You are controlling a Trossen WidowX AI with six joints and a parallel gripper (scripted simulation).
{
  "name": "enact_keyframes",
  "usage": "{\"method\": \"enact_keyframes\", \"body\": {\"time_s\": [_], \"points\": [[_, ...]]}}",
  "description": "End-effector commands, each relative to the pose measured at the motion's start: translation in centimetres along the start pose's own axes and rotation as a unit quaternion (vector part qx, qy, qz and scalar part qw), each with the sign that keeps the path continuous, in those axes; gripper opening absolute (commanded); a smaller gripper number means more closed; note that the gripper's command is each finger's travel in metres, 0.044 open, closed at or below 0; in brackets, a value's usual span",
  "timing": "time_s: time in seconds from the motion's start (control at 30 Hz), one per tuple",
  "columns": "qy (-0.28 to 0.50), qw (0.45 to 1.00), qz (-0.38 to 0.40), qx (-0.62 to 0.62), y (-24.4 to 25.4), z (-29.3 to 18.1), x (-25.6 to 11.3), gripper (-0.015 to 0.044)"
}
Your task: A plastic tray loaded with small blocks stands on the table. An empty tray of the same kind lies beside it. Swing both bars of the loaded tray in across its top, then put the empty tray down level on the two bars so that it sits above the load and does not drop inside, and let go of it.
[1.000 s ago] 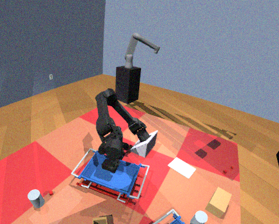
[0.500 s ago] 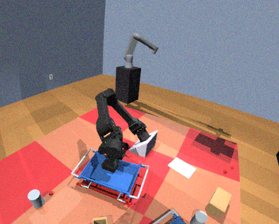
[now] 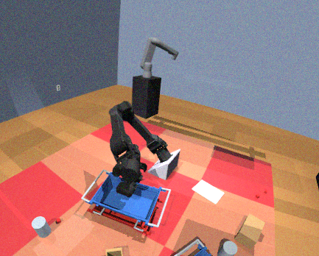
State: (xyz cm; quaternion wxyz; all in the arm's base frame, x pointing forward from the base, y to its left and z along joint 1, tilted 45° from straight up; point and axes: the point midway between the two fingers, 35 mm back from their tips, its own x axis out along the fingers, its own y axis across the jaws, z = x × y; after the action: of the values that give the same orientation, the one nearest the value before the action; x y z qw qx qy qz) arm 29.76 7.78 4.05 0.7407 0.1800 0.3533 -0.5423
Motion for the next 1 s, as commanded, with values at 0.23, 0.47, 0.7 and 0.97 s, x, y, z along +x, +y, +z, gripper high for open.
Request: {"method": "enact_keyframes", "body": {"time_s": [0.23, 0.47, 0.7, 0.97], "points": [[-0.002, 1.000, -0.011, 0.004, -0.35, 0.41, 0.55, 0.0000], [-0.002, 1.000, -0.011, 0.004, -0.35, 0.41, 0.55, 0.0103], [-0.002, 1.000, -0.011, 0.004, -0.35, 0.41, 0.55, 0.0205], [-0.002, 1.000, -0.011, 0.004, -0.35, 0.41, 0.55, 0.0323]]}}
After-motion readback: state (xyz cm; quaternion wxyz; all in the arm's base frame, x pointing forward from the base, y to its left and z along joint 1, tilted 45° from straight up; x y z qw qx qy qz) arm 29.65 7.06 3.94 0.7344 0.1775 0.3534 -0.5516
